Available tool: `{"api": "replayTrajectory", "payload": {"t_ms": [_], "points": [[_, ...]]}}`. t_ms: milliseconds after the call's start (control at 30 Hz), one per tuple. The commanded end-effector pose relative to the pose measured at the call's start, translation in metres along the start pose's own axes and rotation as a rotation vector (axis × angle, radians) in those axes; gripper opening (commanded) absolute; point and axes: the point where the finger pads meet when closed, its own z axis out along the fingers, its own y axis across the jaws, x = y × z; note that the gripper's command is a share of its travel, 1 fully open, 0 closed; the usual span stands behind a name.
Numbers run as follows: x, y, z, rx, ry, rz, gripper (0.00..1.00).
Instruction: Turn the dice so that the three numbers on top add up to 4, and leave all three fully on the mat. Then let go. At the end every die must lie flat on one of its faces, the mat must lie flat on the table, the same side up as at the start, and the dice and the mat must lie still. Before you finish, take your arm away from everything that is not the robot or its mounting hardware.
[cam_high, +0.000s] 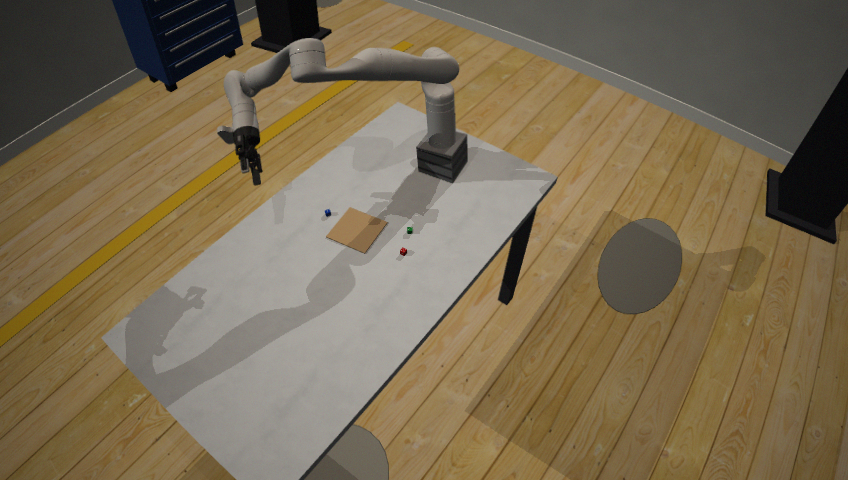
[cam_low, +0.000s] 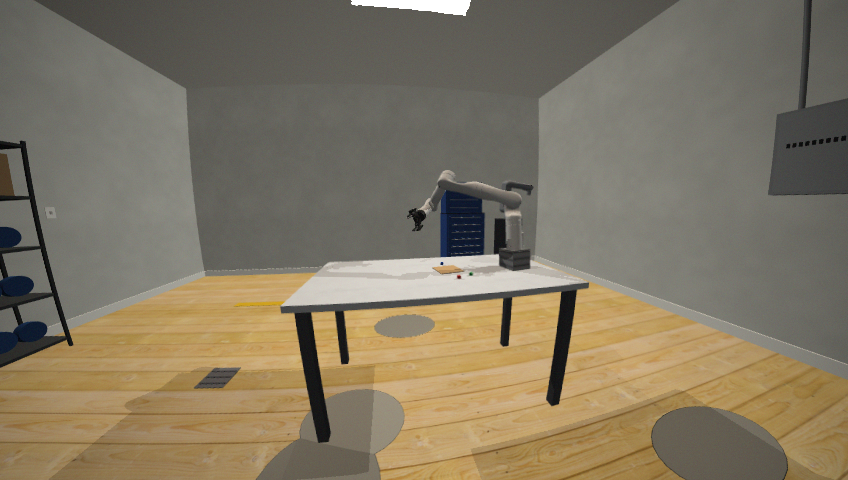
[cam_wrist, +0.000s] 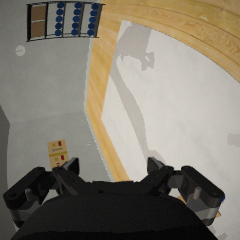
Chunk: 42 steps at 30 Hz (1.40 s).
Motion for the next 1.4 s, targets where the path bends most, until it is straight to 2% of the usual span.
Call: {"api": "replayTrajectory", "payload": {"t_ms": [0,167,267,400,533,600,700,833,967,1100,1167,1267,1367], "points": [[0.0,-0.001,0.0,0.001,0.001,-0.002,1.0],[-0.001,0.0,0.001,-0.005,0.001,-0.004,1.0],[-0.004,0.006,0.006,-0.03,0.001,-0.013,1.0],[-0.014,0.023,0.019,-0.102,-0.001,-0.04,1.0],[-0.032,0.049,0.036,-0.223,-0.01,-0.094,1.0],[-0.032,0.049,0.036,-0.223,-0.01,-0.094,1.0],[-0.052,0.074,0.045,-0.343,-0.024,-0.154,1.0],[-0.085,0.107,0.048,-0.525,-0.058,-0.261,1.0],[-0.12,0.133,0.038,-0.711,-0.107,-0.387,1.0],[-0.154,0.149,0.019,-0.878,-0.165,-0.512,1.0],[-0.154,0.149,0.019,-0.878,-0.165,-0.512,1.0],[-0.176,0.155,0.003,-0.981,-0.207,-0.596,1.0],[-0.193,0.158,-0.012,-1.06,-0.243,-0.662,1.0]]}}
